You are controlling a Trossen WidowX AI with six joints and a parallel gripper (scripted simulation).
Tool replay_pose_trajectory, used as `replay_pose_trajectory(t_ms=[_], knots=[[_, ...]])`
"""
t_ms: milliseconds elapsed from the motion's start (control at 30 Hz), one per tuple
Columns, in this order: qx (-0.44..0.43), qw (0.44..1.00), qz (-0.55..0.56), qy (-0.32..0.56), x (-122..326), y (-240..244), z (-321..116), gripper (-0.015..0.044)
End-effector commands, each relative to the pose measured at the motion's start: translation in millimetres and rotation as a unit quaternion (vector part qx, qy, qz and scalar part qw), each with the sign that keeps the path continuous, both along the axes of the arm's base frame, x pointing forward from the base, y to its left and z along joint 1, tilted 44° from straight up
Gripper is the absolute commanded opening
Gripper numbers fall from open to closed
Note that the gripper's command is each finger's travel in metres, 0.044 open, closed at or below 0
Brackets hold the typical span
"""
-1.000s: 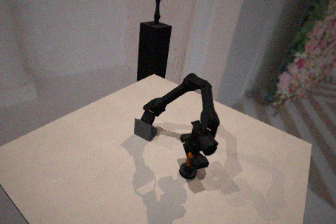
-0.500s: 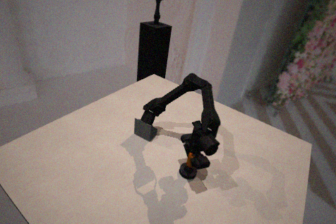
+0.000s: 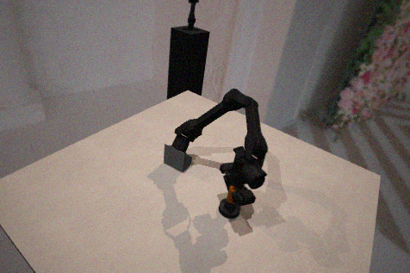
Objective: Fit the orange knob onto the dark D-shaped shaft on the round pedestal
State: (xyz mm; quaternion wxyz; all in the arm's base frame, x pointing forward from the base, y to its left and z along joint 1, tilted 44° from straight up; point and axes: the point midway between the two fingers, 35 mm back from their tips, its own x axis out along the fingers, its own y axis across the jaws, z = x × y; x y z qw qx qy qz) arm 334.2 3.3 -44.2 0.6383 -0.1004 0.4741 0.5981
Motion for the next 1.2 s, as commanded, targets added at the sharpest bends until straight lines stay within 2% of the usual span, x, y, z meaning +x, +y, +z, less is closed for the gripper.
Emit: replay_pose_trajectory(t_ms=[0,200,433,1167], knots=[[0.001,1.0,0.001,0.001,-1.7,-0.6,0.6,0.0],[0.001,1.0,0.004,-0.002,-1.4,-3.1,3.9,0.0],[0.018,0.995,0.077,-0.069,-0.1,-3.2,4.1,0.0],[0.018,0.994,0.077,-0.069,6.3,-1.3,2.2,0.0]])
